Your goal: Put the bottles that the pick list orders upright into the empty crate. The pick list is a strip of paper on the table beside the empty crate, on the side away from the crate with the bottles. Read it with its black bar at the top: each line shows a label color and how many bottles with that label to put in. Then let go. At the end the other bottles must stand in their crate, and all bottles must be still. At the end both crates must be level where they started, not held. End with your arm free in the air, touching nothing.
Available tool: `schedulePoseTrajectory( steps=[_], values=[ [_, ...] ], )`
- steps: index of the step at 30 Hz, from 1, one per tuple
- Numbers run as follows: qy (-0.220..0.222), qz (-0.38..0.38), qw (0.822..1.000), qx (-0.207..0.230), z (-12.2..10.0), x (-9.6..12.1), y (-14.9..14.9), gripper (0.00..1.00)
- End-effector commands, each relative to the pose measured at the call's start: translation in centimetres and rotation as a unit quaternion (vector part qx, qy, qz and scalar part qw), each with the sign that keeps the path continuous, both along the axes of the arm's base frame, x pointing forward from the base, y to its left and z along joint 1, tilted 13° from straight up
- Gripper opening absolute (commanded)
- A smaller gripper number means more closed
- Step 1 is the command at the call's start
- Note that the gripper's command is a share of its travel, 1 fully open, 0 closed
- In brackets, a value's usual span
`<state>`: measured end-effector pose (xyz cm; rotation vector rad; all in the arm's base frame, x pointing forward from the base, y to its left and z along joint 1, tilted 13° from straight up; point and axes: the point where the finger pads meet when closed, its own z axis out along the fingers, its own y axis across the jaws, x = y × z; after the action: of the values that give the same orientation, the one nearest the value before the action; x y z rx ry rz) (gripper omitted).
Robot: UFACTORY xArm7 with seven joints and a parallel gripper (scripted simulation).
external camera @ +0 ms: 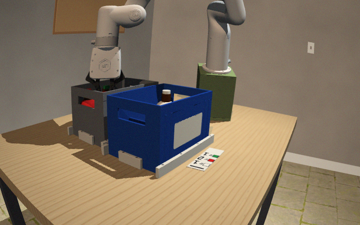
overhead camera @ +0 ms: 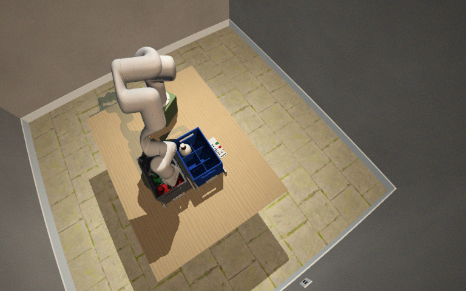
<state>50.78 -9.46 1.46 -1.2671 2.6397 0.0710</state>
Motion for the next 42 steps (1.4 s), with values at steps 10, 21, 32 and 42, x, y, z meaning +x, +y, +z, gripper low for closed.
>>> schedulePoseTrajectory(
  steps=[10,21,32,42],
  values=[
    [-0.002,-0.001,1.000,-0.001,0.2,0.2,-0.1,0.00],
    [-0.002,-0.001,1.000,-0.001,0.4,0.1,-0.1,0.00],
    [-0.002,-0.001,1.000,-0.001,2.2,-0.2,-0.4,0.00],
    [-0.002,-0.001,1.000,-0.001,3.5,-0.4,-0.6,0.00]
  ],
)
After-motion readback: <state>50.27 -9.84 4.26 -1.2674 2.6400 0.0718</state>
